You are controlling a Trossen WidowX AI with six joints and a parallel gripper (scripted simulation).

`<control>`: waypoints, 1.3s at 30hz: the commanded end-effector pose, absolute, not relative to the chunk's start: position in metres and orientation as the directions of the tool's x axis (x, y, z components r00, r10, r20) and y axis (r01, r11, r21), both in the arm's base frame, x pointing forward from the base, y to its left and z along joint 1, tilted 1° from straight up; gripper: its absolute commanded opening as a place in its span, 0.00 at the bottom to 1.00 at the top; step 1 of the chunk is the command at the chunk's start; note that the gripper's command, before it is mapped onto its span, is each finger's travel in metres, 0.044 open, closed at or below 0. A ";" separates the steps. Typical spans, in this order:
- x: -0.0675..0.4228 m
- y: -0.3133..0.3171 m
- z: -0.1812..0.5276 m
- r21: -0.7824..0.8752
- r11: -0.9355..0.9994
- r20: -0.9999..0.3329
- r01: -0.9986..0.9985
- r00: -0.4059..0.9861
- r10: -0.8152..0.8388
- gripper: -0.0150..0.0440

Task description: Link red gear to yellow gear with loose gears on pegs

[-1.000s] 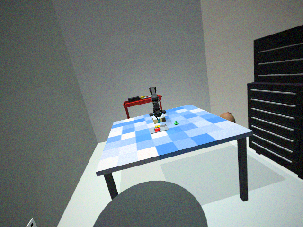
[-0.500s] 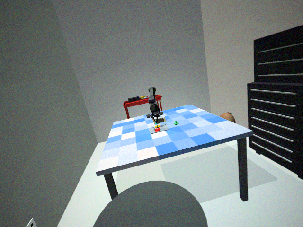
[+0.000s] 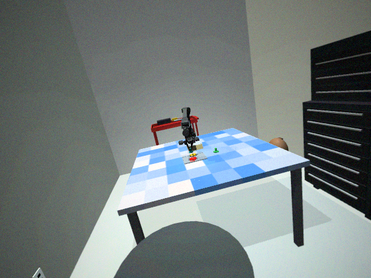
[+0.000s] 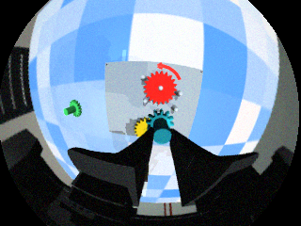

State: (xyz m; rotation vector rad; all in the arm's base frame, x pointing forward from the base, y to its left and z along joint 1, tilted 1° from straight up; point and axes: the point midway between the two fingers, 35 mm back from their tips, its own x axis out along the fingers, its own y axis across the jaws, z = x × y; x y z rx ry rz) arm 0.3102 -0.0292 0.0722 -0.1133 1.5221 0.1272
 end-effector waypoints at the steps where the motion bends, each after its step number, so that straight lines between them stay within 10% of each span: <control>1: 0.310 -0.029 0.073 0.008 0.987 -0.999 -0.159 0.044 0.015 0.25; 25: 0.311 -0.029 0.052 -0.002 0.928 -0.999 -0.373 0.044 0.015 0.25; 39: 0.312 -0.028 0.033 0.010 0.991 -0.999 -0.130 0.044 0.015 0.25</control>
